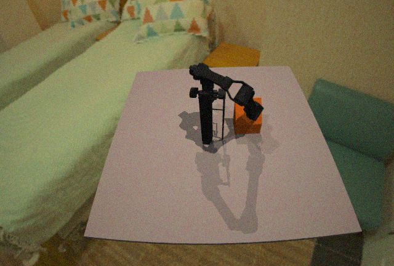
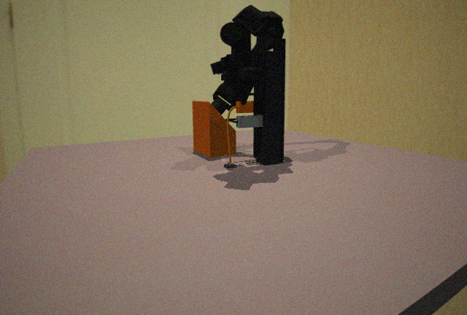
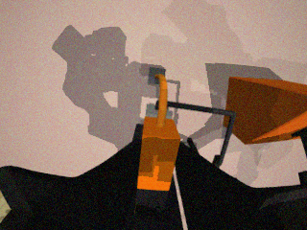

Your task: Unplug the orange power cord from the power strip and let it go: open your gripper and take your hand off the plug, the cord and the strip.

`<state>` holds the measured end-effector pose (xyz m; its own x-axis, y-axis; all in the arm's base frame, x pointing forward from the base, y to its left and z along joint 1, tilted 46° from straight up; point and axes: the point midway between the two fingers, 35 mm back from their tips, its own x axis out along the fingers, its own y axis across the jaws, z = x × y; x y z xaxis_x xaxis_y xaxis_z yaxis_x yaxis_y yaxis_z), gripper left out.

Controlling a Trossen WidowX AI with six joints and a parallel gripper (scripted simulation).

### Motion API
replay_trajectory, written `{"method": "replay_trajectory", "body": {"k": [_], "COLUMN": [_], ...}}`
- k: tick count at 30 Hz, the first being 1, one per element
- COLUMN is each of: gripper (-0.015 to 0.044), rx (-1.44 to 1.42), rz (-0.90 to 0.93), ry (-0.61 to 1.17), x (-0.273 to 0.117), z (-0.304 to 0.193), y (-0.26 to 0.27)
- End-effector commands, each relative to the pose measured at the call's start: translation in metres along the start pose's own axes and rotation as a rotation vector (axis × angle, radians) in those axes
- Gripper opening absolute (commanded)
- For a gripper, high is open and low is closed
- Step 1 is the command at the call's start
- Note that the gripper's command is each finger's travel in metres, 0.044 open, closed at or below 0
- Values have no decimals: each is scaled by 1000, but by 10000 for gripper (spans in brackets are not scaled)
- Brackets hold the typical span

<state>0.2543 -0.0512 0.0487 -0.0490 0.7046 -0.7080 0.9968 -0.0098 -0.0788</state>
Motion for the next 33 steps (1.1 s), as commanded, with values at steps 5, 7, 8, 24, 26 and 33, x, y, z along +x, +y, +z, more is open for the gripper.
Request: {"method": "replay_trajectory", "body": {"k": [5,7,8,24,26,33], "gripper": [0,0,0,0,0,0], "rx": [-2,-2,-2,0,0,1], "rz": [3,3,3,4,4,4], "ry": [-6,-7,-7,-9,-9,-9], "x": [-1,-1,-2,-5,-5,-7], "z": [13,16,18,44,47,58], "y": [2,2,2,2,2,0]}}
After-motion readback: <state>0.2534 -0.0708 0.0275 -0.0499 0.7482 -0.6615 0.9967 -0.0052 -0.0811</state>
